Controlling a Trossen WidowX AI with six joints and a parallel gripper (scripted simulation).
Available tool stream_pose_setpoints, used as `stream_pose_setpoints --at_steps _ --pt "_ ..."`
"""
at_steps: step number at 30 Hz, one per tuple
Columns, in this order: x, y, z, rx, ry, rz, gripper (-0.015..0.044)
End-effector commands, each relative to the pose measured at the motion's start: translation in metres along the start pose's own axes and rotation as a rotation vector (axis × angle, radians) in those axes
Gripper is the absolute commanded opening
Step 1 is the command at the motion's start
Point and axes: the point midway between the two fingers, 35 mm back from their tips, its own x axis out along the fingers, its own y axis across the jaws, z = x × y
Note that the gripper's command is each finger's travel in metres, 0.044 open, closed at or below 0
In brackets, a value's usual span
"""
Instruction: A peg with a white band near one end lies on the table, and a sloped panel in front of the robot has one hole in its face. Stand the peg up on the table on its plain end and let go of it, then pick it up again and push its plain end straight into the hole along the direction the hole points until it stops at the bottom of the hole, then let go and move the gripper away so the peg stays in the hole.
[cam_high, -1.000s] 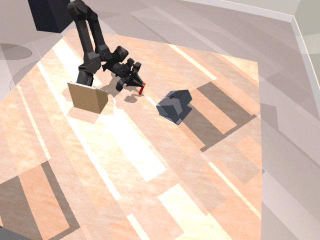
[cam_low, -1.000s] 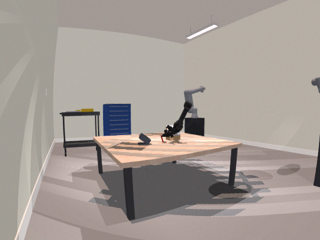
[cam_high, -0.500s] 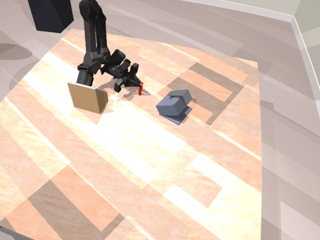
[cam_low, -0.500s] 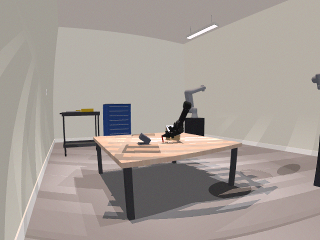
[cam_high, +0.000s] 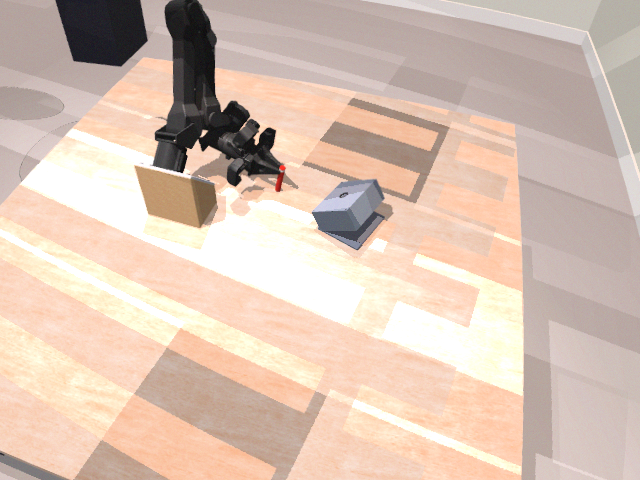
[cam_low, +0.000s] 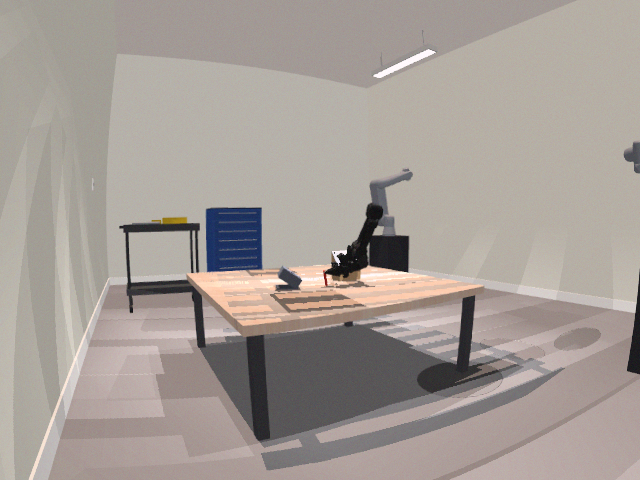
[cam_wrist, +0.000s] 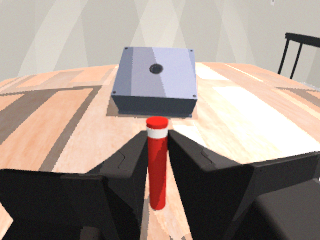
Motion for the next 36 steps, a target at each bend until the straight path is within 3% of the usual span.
stream_pose_setpoints --at_steps 1,36 --pt "0.0003 -0.0001 -0.0017 0.000 0.000 0.000 0.0049" --pt "-0.0072 -0.0025 -0.0063 0.005 -0.039 -0.004 0.0049"
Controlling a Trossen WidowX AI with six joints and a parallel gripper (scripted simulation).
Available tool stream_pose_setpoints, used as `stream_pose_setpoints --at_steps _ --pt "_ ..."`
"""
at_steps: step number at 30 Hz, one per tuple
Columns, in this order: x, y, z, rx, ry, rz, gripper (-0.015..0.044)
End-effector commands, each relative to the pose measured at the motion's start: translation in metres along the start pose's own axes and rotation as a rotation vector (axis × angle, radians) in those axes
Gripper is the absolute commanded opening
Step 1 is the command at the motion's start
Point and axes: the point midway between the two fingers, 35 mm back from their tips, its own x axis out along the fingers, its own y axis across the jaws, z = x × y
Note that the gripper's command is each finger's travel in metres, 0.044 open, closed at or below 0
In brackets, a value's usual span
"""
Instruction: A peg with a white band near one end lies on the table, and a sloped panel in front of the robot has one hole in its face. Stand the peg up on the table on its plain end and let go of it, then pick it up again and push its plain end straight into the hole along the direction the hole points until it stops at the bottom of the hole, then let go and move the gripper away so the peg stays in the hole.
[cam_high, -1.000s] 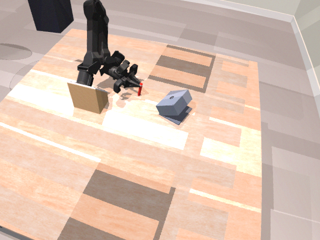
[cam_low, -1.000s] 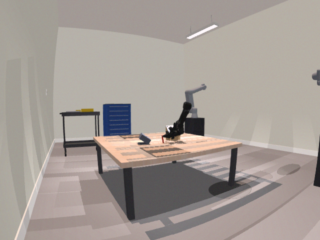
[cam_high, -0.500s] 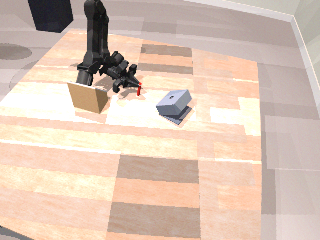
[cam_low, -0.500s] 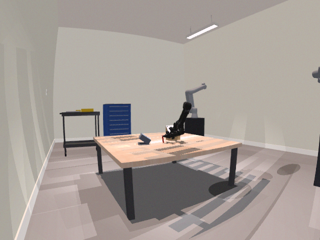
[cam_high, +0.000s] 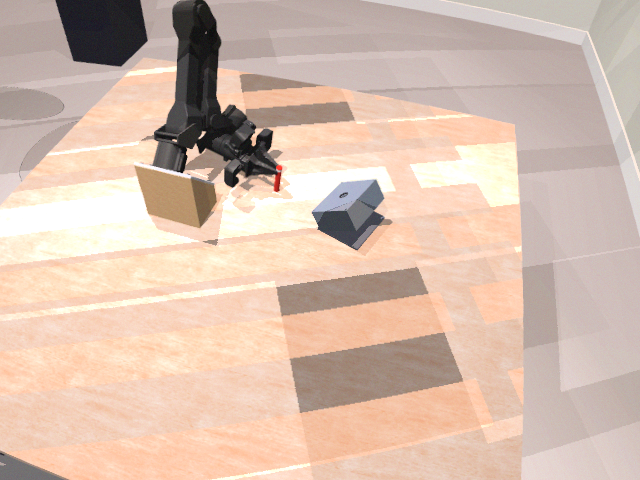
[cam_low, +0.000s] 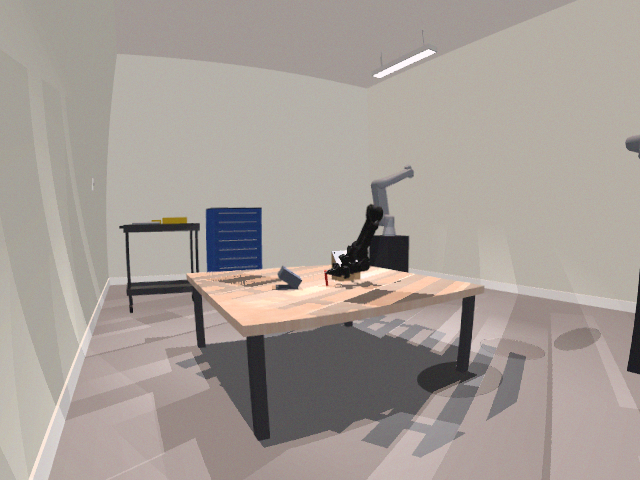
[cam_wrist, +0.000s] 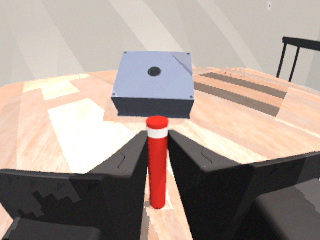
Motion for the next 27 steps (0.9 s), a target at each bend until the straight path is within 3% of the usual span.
stream_pose_setpoints --at_steps 1,27 --pt "-0.0010 0.0000 -0.0024 0.000 0.001 0.000 0.0049" --pt "-0.0060 -0.0025 -0.0047 0.018 -0.045 -0.007 0.0049"
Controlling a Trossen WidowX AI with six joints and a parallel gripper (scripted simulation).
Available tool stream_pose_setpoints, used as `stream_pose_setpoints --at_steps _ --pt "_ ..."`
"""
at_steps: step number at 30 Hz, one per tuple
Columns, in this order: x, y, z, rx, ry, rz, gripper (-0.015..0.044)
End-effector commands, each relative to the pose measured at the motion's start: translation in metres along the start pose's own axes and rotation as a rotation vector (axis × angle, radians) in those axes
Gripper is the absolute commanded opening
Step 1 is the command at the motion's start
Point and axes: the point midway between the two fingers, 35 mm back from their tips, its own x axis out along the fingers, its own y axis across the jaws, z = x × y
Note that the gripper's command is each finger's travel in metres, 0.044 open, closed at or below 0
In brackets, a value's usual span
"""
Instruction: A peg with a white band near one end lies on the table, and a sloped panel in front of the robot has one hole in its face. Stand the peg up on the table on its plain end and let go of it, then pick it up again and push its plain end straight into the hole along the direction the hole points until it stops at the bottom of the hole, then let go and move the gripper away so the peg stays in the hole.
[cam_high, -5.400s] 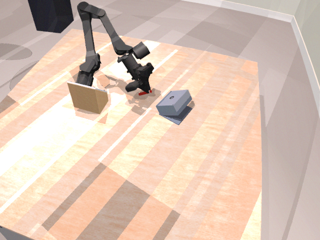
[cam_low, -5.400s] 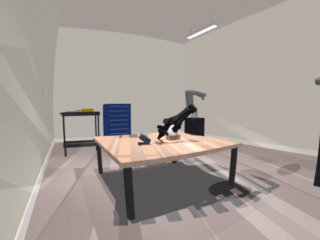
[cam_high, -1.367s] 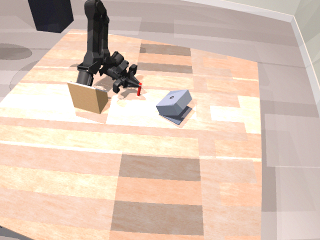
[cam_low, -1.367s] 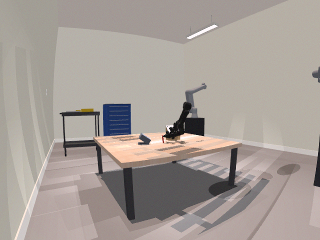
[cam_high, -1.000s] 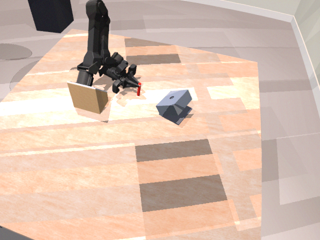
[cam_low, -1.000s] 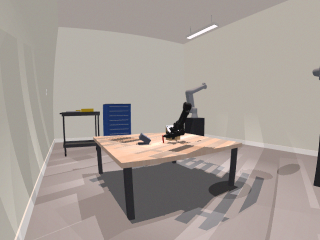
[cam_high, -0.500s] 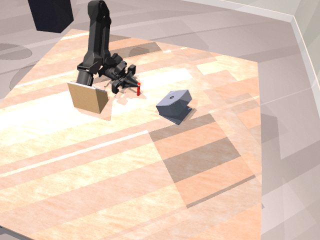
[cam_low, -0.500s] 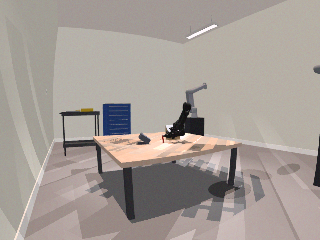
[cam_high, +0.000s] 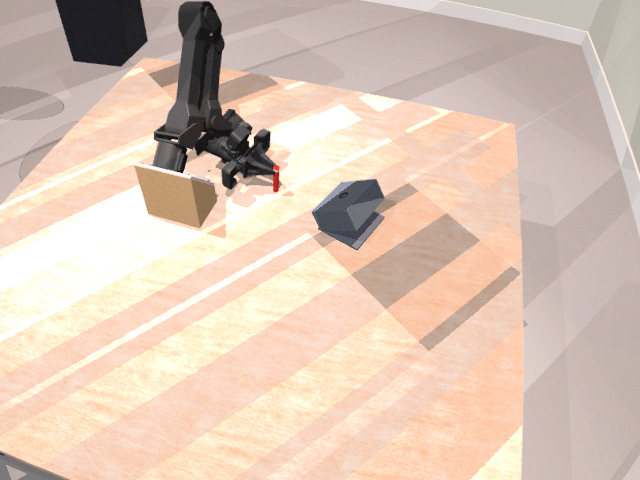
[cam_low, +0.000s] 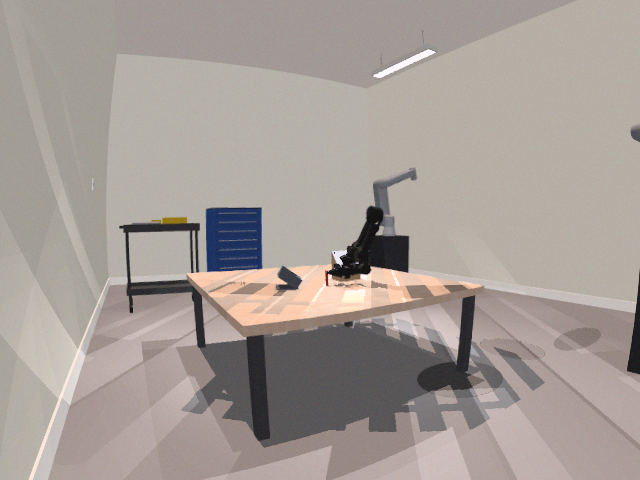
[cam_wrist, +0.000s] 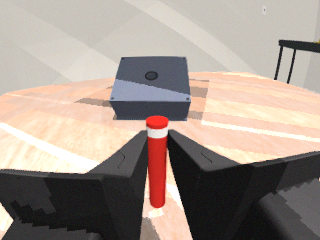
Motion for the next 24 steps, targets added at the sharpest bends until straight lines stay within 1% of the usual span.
stream_pose_setpoints --at_steps 1,8,11,24 --pt "-0.0010 0.0003 -0.0025 0.000 0.001 0.000 0.0049" --pt "-0.0012 -0.0003 -0.0016 0.001 -0.006 -0.001 0.0049" --pt "-0.0010 -0.0006 -0.0004 0.001 -0.010 -0.001 0.0128" --pt "-0.0010 -0.0006 -0.0004 0.001 -0.010 -0.001 0.0130"
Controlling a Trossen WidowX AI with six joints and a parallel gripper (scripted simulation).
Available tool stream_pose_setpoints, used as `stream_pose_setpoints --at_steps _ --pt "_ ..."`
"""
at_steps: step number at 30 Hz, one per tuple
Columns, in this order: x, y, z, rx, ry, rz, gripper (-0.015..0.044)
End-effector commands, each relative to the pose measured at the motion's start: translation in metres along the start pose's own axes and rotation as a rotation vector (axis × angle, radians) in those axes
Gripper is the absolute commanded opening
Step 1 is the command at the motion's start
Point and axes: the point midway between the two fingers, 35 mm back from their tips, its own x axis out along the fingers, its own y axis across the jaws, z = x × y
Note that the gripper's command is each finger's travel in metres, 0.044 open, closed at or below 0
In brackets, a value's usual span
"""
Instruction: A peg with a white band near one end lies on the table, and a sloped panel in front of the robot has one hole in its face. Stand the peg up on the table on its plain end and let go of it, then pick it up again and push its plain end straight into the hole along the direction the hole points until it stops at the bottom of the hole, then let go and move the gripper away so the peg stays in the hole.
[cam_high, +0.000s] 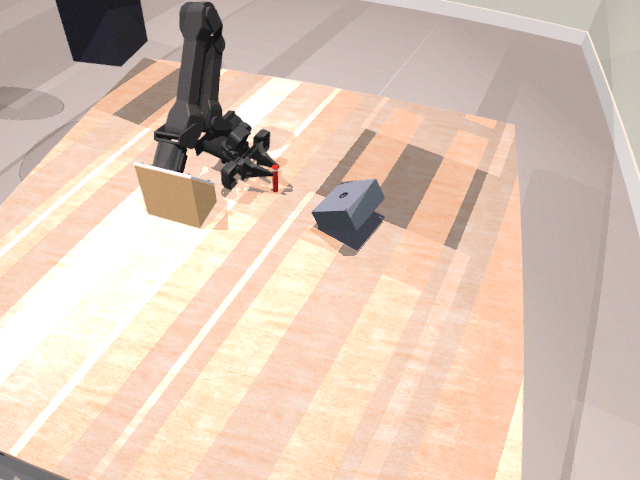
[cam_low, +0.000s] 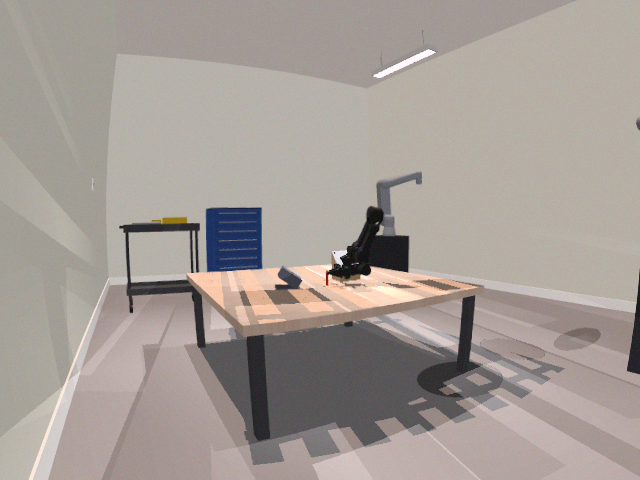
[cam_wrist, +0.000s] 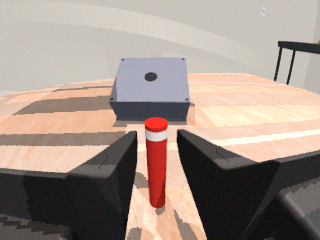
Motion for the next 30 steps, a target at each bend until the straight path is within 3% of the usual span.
stream_pose_setpoints --at_steps 1,14,26,30 --pt "0.0000 0.0000 0.0000 0.000 0.000 0.000 0.0130" --pt "0.0000 0.0000 0.0000 0.000 0.000 0.000 0.0130" --pt "0.0000 0.0000 0.0000 0.000 0.000 0.000 0.0440" --pt "0.0000 0.0000 0.0000 0.000 0.000 0.000 0.0440"
